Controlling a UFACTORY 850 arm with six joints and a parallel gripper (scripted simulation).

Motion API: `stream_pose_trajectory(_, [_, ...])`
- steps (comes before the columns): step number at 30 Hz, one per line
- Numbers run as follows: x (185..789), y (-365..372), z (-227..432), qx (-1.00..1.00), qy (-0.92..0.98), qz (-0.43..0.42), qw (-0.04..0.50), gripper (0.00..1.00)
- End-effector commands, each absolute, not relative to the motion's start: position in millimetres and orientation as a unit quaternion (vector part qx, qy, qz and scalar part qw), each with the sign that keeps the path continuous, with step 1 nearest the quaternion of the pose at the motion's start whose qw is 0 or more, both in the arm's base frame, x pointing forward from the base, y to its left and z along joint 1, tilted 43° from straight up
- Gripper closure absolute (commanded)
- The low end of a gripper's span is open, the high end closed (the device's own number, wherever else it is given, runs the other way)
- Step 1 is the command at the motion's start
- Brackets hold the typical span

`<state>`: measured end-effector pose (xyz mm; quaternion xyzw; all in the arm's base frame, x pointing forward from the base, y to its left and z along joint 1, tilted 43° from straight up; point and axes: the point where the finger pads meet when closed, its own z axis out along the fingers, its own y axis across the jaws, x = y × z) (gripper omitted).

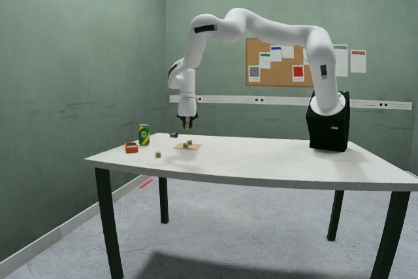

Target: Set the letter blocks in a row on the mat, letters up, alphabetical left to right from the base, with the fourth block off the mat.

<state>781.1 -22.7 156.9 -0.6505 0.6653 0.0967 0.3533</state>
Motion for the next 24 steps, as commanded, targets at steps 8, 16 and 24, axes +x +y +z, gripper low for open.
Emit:
stream_pose_trajectory(8, [782.3, -22.4, 156.9, -0.651, 0.665, 0.096, 0.354, 0.77])
stream_pose_trajectory(16, [787.3, -13.4, 146.2, -0.651, 0.664, 0.095, 0.356, 0.77])
stream_pose_trajectory(24, [800.4, 10.0, 118.4, -0.651, 0.664, 0.095, 0.356, 0.77])
